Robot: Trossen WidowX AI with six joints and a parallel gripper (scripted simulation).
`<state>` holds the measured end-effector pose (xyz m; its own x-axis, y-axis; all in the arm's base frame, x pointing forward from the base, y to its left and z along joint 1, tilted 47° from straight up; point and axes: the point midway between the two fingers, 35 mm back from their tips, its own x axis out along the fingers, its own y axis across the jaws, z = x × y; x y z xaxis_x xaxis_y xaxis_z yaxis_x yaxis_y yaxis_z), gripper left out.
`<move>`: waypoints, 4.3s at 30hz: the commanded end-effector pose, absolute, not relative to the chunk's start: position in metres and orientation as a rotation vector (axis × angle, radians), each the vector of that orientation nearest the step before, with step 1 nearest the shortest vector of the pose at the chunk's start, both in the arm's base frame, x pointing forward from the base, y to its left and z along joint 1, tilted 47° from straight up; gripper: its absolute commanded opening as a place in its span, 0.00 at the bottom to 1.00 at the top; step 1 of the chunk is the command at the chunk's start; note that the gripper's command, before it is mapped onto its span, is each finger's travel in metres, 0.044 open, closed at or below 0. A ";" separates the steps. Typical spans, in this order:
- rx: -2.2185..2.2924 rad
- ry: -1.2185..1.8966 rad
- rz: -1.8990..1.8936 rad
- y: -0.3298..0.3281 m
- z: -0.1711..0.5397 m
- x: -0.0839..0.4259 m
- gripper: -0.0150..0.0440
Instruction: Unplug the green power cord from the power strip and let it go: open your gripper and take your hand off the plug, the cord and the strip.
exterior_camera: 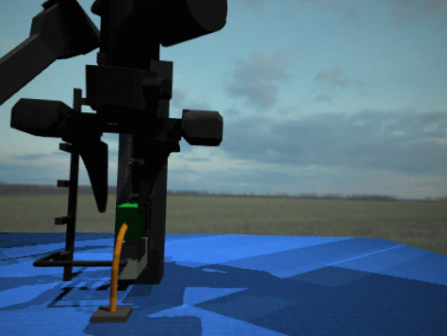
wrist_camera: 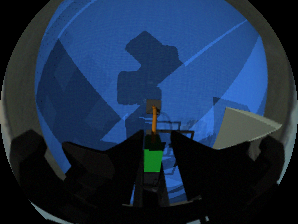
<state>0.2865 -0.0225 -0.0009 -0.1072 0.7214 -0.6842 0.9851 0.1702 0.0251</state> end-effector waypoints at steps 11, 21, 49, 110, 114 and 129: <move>1.634 1.869 -0.625 -0.025 0.009 0.287 0.53; 1.635 1.870 -0.625 -0.014 0.021 0.285 0.53; 1.628 1.869 -0.622 0.003 0.025 0.282 0.48; 1.633 1.866 -0.626 -0.041 -0.016 0.294 1.00; 1.632 1.866 -0.626 -0.067 -0.035 0.296 1.00; 1.632 1.866 -0.626 -0.067 -0.035 0.296 1.00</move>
<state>0.2961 -0.0655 -0.0349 -0.0852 0.7221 -0.6865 0.9901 0.1384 0.0227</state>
